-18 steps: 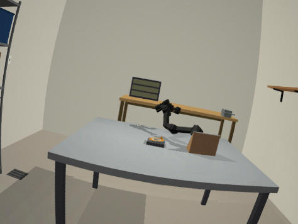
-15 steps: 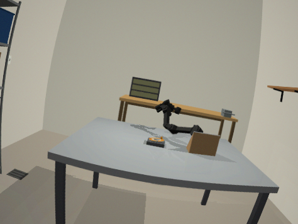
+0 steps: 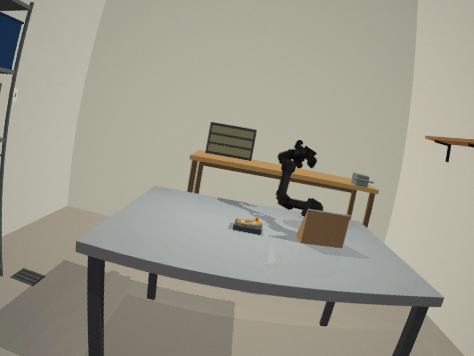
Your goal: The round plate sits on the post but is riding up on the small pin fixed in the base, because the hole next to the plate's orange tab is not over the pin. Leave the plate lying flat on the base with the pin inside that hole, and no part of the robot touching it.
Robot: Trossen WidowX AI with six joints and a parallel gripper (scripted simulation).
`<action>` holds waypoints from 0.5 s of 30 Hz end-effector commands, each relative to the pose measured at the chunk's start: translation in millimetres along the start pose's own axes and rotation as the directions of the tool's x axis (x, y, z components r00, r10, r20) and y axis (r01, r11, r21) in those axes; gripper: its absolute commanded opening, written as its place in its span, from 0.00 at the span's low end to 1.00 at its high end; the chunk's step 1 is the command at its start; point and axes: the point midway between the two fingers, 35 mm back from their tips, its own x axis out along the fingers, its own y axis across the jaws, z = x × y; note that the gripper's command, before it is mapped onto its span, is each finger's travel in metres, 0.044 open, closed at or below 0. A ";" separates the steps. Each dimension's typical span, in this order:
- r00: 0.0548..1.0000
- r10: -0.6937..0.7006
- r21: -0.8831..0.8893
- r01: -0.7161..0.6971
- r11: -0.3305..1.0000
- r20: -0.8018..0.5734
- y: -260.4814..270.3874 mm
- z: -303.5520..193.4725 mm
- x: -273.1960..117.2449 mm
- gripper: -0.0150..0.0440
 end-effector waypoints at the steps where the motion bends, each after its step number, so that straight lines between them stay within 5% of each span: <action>1: 0.979 -0.021 0.050 0.031 0.998 -0.201 12.0 -70.0 15.0 0.25; 8: 0.865 -0.001 0.233 0.136 0.963 -0.501 35.7 -176.3 8.9 0.25; 15: 0.615 0.042 0.319 0.348 0.882 -0.787 65.7 -284.8 -39.7 0.25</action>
